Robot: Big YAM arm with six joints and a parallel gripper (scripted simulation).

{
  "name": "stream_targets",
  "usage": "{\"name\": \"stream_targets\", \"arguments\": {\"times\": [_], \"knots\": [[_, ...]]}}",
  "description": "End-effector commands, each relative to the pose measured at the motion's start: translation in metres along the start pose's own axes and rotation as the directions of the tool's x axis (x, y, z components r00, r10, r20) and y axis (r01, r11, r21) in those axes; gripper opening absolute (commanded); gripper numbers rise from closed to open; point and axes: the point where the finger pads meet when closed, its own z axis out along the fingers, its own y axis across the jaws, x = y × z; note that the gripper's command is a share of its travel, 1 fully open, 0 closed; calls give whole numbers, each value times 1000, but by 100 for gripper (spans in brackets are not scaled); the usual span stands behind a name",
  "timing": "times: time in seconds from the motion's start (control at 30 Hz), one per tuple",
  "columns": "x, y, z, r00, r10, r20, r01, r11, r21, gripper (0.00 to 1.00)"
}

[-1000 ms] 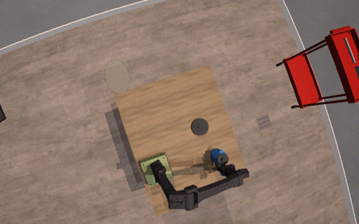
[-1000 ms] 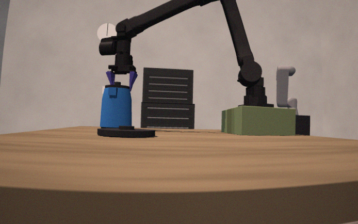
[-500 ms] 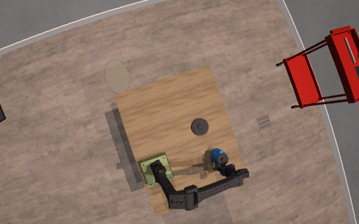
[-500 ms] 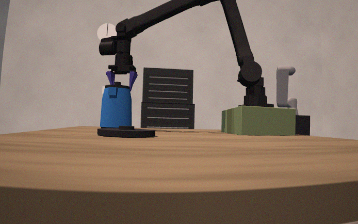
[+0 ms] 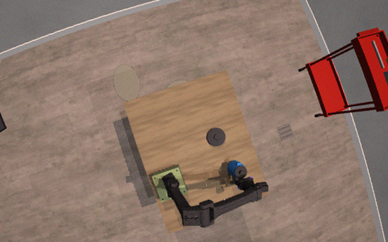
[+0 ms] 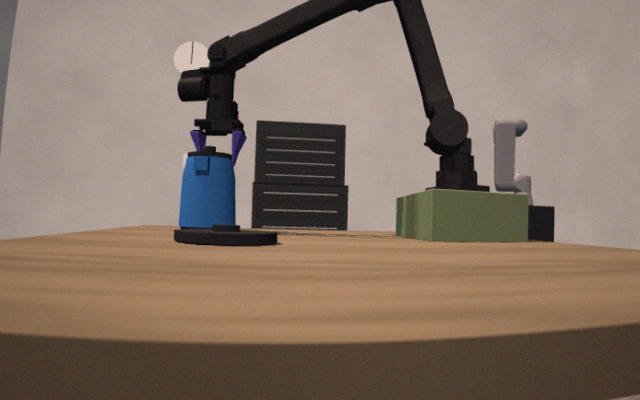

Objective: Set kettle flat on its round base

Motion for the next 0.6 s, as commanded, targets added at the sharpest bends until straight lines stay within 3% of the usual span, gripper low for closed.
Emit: {"name": "stream_targets", "arguments": {"times": [0.0, 0.03, 0.2, 0.57], "knots": [[-8, 13, 5, 1000, -2, 4, 2, 1000, -18, 74], [-6, 4, 15, 1000, -4, 1, 4, 1000, 4, 74], [-6, 4, 24, 1000, -4, 1, 4, 1000, 4, 74], [-4, 7, 21, 1000, -6, 2, 6, 1000, -2, 74]]}}
